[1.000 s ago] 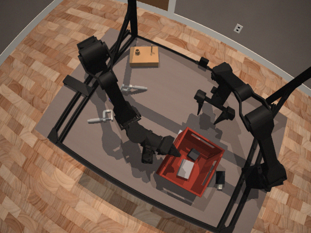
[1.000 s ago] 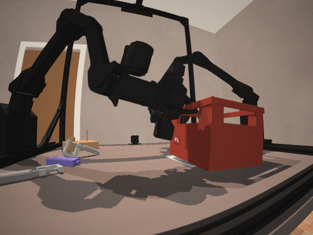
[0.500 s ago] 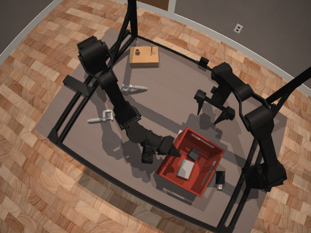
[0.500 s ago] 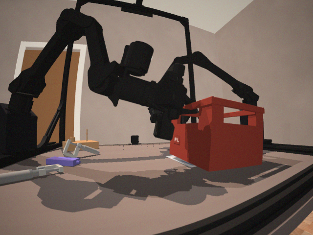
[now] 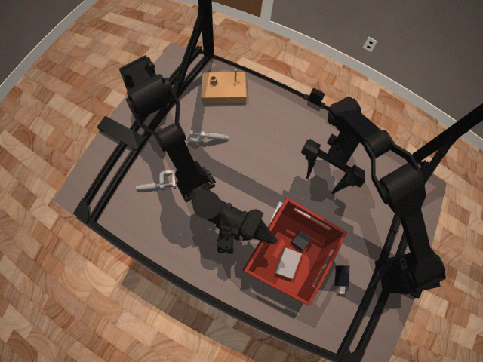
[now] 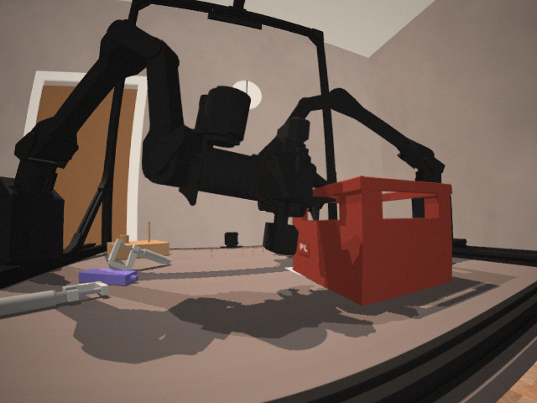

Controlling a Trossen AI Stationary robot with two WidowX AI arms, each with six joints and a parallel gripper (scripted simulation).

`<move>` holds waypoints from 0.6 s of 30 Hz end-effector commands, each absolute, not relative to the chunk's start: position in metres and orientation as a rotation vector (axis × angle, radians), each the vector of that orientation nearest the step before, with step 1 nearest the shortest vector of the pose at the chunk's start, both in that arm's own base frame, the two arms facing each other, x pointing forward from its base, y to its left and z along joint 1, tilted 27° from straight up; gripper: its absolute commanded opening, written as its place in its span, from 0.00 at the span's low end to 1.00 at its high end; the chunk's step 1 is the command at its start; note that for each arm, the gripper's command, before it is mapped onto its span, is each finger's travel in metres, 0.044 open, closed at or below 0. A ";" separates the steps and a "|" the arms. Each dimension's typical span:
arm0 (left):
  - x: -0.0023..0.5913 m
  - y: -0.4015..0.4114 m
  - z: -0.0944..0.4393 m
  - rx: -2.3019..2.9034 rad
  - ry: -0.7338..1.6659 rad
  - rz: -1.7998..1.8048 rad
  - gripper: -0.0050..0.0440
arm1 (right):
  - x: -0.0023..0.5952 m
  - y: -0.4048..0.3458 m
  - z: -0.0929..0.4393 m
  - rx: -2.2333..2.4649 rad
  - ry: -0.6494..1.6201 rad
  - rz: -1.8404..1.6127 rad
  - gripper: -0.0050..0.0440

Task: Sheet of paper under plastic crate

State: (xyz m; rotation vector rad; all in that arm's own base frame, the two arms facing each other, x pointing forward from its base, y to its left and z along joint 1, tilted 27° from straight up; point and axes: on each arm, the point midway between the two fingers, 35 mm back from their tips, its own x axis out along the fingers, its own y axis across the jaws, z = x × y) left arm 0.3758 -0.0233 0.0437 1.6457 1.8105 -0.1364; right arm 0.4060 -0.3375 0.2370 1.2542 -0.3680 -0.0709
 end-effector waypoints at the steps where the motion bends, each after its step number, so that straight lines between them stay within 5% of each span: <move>1: 0.376 -0.023 0.044 1.646 1.811 -0.130 0.92 | 0.406 -0.337 0.237 1.254 -0.366 -0.075 0.30; 14: 0.376 -0.023 0.044 1.646 1.811 -0.130 0.92 | 0.406 -0.337 0.237 1.254 -0.366 -0.075 0.89; 18: 0.376 -0.023 0.044 1.646 1.811 -0.130 0.92 | 0.406 -0.337 0.237 1.254 -0.366 -0.075 0.92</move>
